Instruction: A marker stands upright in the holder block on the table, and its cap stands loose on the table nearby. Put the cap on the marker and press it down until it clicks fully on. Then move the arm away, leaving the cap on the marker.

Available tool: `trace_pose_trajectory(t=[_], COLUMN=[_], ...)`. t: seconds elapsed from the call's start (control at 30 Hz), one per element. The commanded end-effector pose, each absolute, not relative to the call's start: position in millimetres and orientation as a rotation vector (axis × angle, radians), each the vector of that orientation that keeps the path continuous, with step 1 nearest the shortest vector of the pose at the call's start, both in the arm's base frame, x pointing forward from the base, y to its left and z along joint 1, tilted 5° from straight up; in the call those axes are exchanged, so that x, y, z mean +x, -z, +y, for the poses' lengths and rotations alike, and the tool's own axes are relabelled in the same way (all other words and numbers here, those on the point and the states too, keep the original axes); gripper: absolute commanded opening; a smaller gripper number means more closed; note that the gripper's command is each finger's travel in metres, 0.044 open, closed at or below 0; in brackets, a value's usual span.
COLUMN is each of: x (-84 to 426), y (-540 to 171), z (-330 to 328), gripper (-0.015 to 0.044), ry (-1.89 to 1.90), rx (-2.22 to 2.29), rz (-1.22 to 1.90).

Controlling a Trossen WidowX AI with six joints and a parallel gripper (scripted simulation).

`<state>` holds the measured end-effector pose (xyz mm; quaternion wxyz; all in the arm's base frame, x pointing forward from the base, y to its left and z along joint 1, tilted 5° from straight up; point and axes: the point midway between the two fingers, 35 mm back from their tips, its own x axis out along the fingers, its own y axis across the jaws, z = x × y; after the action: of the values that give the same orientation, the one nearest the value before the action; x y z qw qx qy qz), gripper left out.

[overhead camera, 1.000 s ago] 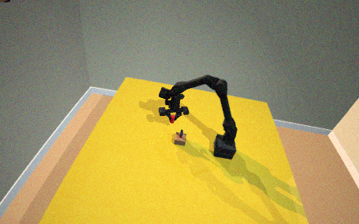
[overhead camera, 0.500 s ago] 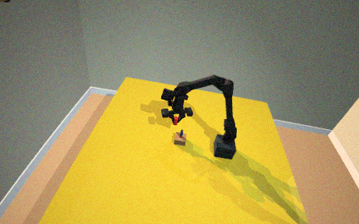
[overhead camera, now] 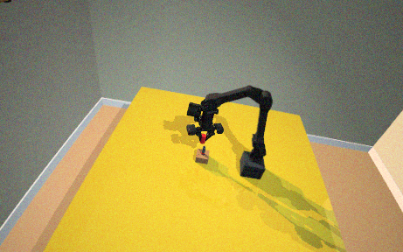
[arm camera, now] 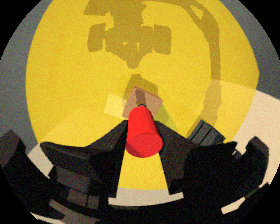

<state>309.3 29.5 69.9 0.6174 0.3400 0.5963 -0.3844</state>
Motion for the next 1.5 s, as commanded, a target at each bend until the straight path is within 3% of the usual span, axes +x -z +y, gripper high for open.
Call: trace_pose_trajectory(t=[0.0,1.47], x=[297,292], y=[-74,-19], z=[38,37], gripper=[0.0,0.0], ry=[0.888,0.888], rx=[0.787,0.786], rz=[1.379,1.379])
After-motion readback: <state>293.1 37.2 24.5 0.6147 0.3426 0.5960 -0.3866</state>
